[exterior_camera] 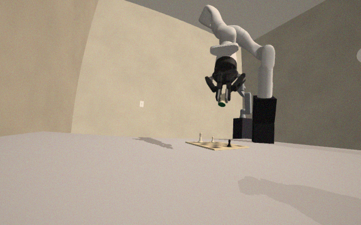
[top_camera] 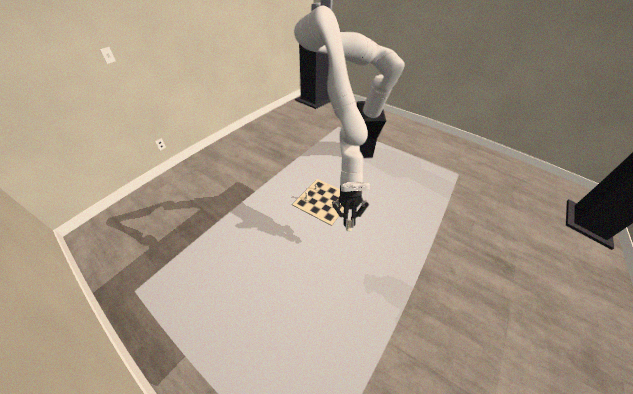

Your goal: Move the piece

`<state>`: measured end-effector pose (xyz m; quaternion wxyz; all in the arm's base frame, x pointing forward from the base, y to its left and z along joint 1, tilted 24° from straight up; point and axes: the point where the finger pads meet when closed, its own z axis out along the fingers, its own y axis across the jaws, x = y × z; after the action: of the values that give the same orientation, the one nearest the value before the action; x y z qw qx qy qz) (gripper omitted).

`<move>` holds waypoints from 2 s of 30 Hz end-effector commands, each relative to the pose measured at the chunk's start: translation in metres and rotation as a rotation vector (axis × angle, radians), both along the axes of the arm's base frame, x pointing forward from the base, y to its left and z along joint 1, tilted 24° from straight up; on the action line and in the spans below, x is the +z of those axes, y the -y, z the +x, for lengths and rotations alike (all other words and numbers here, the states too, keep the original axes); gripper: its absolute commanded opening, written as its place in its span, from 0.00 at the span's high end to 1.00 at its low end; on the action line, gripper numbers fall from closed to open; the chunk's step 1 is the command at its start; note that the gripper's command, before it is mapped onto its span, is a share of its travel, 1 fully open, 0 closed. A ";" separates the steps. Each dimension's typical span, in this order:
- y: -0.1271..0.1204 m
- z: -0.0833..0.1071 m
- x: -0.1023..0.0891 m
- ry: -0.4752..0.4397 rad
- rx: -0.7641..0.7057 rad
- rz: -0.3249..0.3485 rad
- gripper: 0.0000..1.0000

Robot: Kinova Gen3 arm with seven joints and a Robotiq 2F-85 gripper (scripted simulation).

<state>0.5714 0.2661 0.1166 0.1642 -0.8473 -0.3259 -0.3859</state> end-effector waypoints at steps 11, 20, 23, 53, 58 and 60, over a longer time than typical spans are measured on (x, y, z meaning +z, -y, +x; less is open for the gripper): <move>-0.051 0.075 0.112 0.113 -0.067 0.229 1.00; -0.082 0.128 0.245 0.203 -0.121 0.481 1.00; -0.087 0.143 0.296 0.230 -0.138 0.576 1.00; 0.087 0.185 0.761 0.347 -0.259 1.577 1.00; 0.170 0.180 0.823 0.337 -0.279 1.796 1.00; 0.207 0.178 0.842 0.329 -0.287 1.885 1.00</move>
<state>0.7496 0.0866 0.9430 0.6680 -0.3577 0.1836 -0.6262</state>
